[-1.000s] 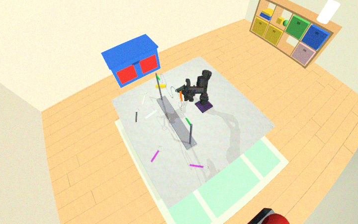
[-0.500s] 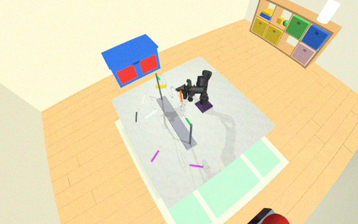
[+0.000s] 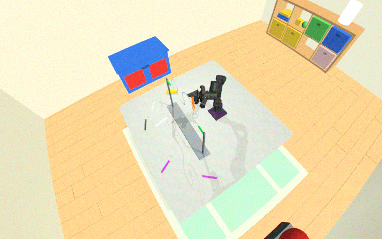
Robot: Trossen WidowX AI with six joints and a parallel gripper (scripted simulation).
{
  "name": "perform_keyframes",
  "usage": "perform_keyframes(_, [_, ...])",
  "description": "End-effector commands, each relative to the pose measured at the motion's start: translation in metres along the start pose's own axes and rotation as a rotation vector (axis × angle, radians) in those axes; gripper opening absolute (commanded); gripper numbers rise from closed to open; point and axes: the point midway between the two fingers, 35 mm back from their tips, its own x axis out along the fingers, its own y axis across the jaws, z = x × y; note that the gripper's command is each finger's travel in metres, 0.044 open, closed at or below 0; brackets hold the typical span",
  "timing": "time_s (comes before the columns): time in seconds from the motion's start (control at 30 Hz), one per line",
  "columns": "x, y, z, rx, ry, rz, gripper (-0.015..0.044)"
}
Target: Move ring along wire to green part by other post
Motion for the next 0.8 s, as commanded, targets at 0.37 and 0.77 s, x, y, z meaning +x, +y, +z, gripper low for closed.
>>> perform_keyframes(0.37, [0.000, 0.003, 0.000, -0.118, -0.014, -0.051, -0.0150])
perform_keyframes(0.77, [-0.001, 0.021, -0.003, -0.070, -0.007, -0.029, -0.0150])
